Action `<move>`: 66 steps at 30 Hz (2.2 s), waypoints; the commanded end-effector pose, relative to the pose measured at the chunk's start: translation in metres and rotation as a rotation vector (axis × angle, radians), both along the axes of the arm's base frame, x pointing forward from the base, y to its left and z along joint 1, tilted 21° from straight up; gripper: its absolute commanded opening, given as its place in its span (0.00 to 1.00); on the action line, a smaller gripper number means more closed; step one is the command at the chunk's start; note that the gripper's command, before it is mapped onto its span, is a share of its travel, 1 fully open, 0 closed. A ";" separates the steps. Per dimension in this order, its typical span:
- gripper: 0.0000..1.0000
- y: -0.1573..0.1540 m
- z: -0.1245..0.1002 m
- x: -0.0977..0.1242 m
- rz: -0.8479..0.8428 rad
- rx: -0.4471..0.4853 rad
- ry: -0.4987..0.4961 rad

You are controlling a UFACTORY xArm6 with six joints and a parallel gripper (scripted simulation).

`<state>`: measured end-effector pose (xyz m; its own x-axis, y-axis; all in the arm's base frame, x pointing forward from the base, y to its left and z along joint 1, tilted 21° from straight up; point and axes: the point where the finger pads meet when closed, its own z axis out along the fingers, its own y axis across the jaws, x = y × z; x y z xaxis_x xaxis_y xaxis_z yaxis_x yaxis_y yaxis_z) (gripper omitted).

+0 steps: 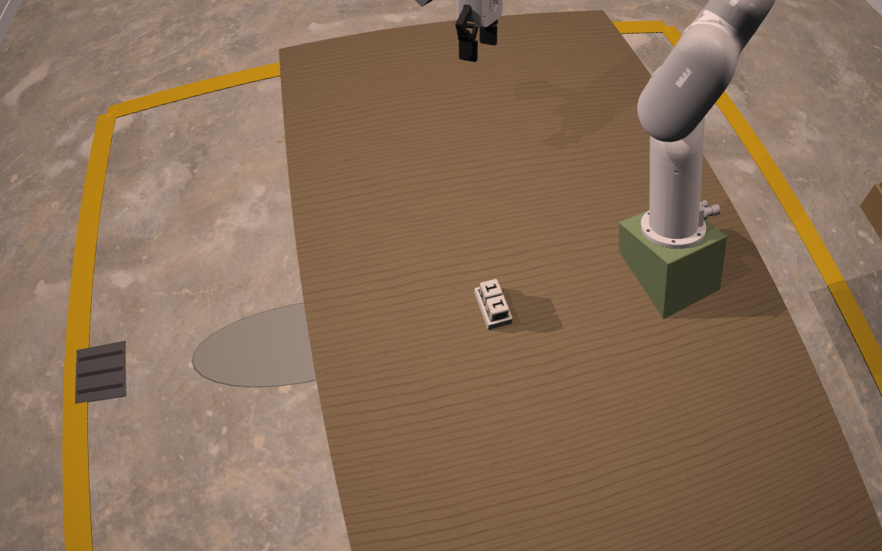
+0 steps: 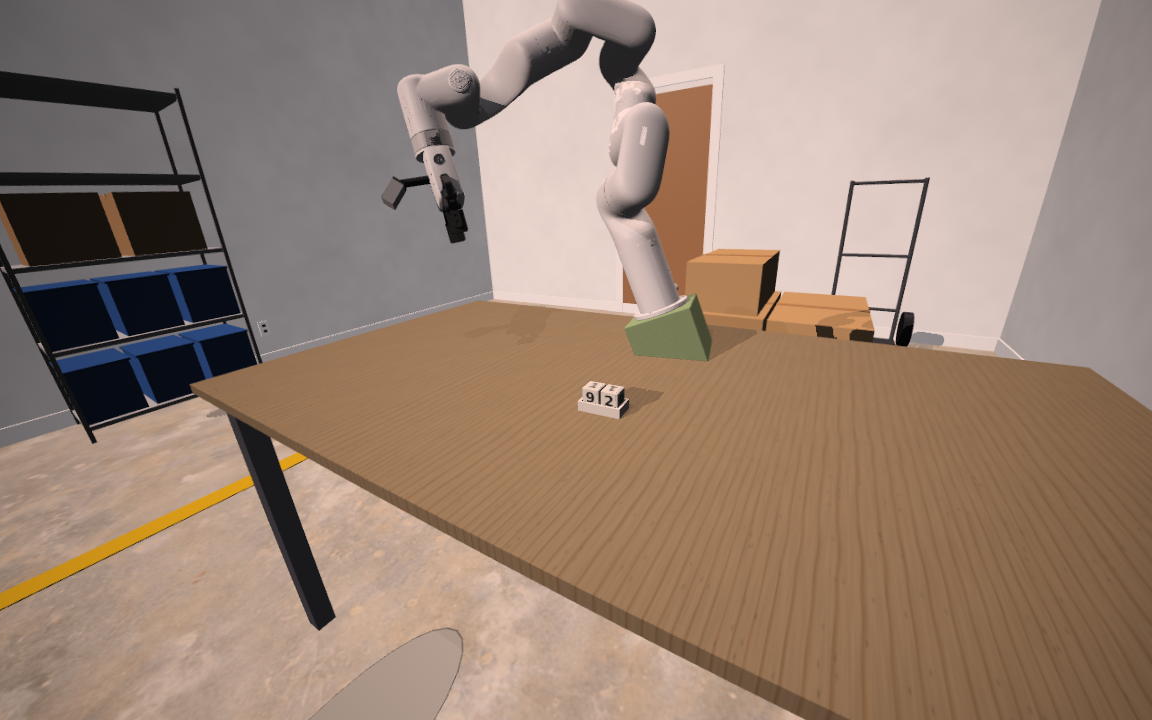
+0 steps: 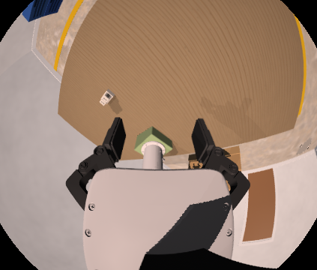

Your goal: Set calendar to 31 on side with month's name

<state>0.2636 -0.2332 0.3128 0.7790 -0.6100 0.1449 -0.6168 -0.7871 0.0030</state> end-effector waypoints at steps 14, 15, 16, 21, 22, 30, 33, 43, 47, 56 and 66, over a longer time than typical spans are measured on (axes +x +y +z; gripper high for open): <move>1.00 0.000 0.002 0.001 0.000 -0.003 -0.003; 1.00 0.000 0.002 0.001 0.000 -0.003 -0.003; 1.00 0.000 0.002 0.001 0.000 -0.003 -0.003; 1.00 0.005 -0.008 0.008 0.014 -0.008 0.015; 1.00 0.009 -0.015 0.014 0.025 -0.013 0.029; 1.00 0.052 -0.069 0.055 0.127 -0.069 0.117; 1.00 0.070 -0.086 0.067 0.168 -0.093 0.141; 1.00 0.139 -0.144 0.093 0.322 -0.181 0.192; 1.00 0.164 -0.162 0.096 0.379 -0.210 0.200; 1.00 0.231 -0.208 0.093 0.538 -0.279 0.207; 1.00 0.283 -0.244 0.076 0.673 -0.323 0.202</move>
<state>0.3415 0.0275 0.0839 0.9990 0.0023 0.0449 -0.0132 -0.9401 0.3405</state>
